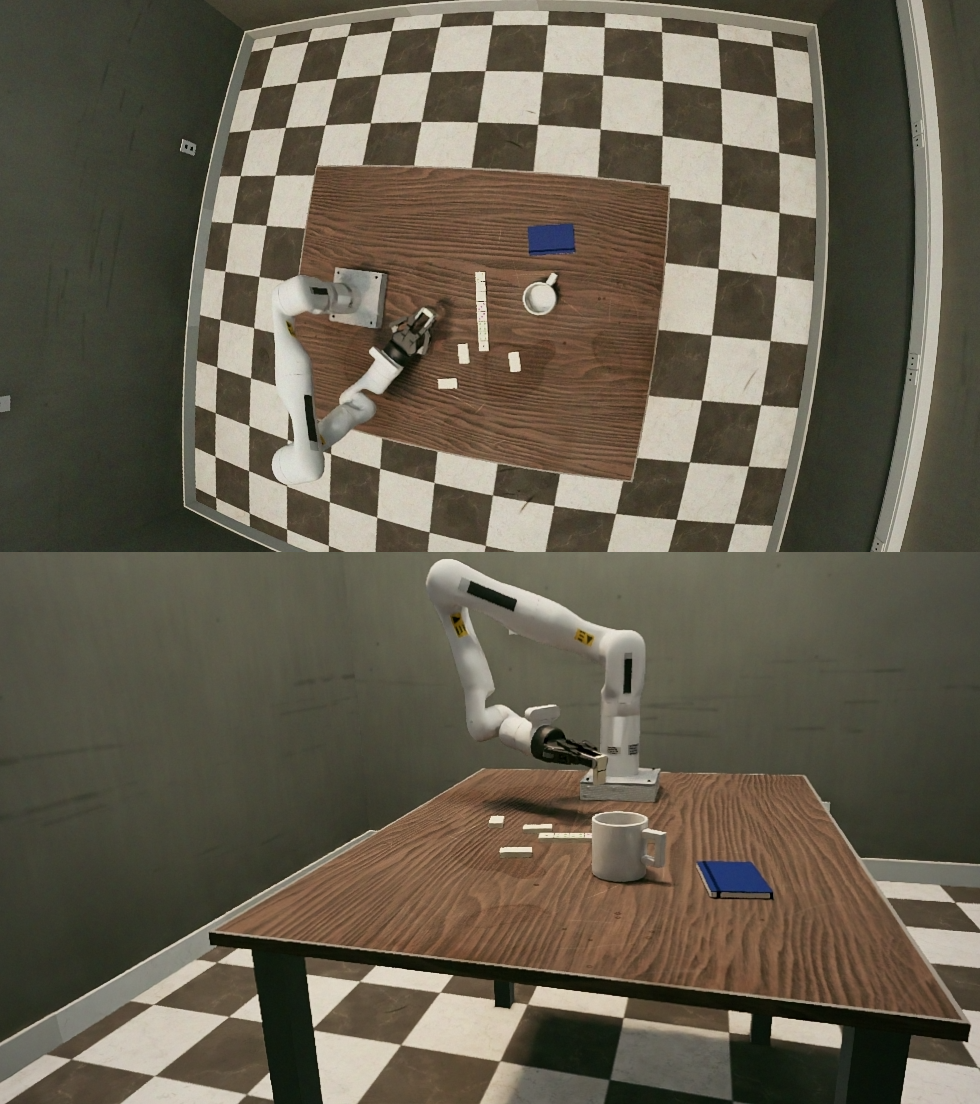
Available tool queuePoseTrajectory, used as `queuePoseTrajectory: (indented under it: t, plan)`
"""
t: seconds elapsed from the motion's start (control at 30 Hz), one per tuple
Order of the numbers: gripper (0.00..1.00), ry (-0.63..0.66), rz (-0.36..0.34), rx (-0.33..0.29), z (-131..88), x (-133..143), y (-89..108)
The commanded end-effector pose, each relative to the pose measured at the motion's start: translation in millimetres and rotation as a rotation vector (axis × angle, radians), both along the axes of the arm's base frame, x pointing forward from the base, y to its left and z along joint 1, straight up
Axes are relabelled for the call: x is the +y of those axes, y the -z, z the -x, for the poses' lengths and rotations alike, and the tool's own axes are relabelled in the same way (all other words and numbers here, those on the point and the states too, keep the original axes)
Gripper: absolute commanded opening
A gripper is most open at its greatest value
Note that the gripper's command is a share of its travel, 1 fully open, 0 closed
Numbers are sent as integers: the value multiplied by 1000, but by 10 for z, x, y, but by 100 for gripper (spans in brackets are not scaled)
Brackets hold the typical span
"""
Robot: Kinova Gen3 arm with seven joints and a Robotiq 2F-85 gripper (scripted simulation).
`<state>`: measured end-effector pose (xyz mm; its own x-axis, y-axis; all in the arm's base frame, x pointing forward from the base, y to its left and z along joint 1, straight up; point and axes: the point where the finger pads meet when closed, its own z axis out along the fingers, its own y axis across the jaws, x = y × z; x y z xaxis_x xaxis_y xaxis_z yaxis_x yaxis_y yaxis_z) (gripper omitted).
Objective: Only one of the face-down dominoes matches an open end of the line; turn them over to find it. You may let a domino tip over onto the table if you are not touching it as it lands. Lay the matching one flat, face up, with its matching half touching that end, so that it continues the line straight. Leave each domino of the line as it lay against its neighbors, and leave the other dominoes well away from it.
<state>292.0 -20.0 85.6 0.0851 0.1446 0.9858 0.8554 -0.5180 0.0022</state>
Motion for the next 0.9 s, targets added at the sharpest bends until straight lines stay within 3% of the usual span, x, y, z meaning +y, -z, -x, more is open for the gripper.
queuePoseTrajectory:
  t: [0.0,0.87]
  plan:
    - [32,0,1,-1,-2,-1,54]
    - [32,0,1,-1,-2,8,668]
